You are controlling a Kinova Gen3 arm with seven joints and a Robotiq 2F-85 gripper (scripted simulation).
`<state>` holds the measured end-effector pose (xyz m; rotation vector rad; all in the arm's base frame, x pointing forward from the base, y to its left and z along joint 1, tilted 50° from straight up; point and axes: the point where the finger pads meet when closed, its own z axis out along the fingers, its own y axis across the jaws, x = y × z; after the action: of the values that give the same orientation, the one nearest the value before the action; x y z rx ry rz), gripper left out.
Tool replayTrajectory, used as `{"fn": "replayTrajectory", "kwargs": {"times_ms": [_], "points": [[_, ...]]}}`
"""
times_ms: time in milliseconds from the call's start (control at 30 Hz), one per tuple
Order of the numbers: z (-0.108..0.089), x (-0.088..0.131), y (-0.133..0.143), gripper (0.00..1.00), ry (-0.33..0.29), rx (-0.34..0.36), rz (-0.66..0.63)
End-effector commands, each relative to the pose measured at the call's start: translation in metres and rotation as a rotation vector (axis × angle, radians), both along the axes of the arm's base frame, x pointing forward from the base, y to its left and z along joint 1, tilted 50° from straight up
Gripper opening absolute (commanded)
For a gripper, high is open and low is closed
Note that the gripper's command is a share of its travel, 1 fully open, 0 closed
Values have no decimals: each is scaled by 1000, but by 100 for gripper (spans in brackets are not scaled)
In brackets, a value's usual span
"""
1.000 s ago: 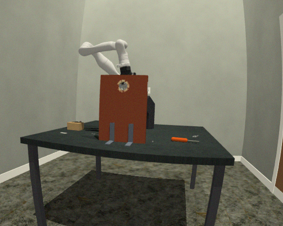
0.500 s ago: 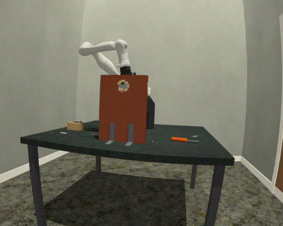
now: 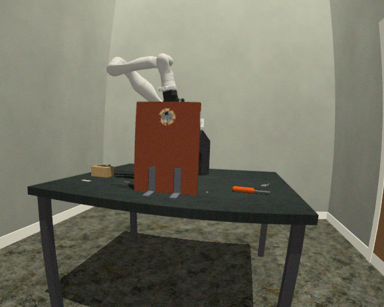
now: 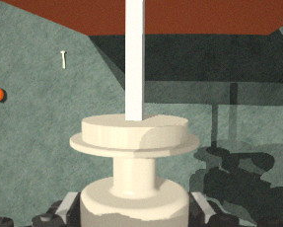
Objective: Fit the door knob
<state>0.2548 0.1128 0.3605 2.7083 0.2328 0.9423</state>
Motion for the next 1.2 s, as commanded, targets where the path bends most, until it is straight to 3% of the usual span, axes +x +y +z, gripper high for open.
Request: {"fn": "replayTrajectory", "kwargs": {"times_ms": [0, 1167], "points": [[0, 0, 0, 63, 0, 1, 1], [3, 4, 2, 63, 0, 0, 1]]}}
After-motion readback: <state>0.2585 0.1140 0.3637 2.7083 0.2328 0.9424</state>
